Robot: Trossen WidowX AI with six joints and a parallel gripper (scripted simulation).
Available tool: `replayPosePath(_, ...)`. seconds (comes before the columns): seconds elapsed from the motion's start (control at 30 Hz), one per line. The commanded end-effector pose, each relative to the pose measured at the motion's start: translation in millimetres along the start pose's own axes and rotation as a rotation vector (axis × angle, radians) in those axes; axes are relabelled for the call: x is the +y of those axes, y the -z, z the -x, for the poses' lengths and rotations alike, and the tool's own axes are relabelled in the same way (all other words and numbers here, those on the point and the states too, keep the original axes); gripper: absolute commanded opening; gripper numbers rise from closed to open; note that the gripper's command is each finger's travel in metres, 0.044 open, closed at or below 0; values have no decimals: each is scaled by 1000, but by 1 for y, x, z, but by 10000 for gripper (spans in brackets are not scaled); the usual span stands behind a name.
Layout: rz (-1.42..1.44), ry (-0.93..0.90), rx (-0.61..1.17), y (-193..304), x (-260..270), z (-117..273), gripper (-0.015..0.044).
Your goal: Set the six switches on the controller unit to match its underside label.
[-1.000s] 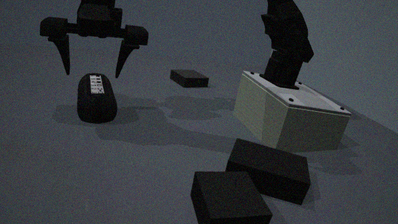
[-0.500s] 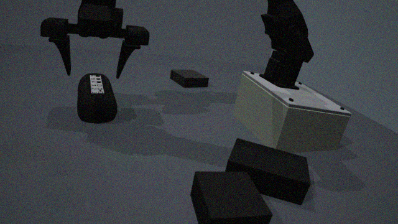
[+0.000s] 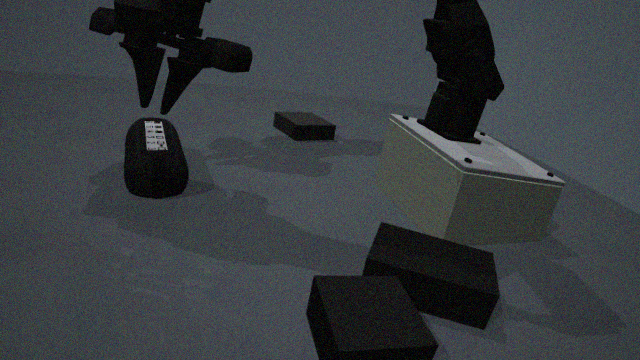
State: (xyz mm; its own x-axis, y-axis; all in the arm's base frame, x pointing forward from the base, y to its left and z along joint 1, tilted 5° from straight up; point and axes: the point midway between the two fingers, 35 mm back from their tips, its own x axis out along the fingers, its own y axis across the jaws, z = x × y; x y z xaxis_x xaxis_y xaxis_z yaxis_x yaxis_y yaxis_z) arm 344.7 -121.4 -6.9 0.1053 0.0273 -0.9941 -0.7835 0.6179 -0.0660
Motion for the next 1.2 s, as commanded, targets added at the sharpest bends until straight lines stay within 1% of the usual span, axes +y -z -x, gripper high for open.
replayPosePath(0.0, -276, 32, -44, 4, 9, 3, 0)
replayPosePath(0.33, -831, 89, -170, 10, 19, 16, 0)
replayPosePath(0.4, -904, 92, -190, 11, 20, 18, 0)
replayPosePath(1.17, -891, 104, -192, 10, 16, 20, 0)
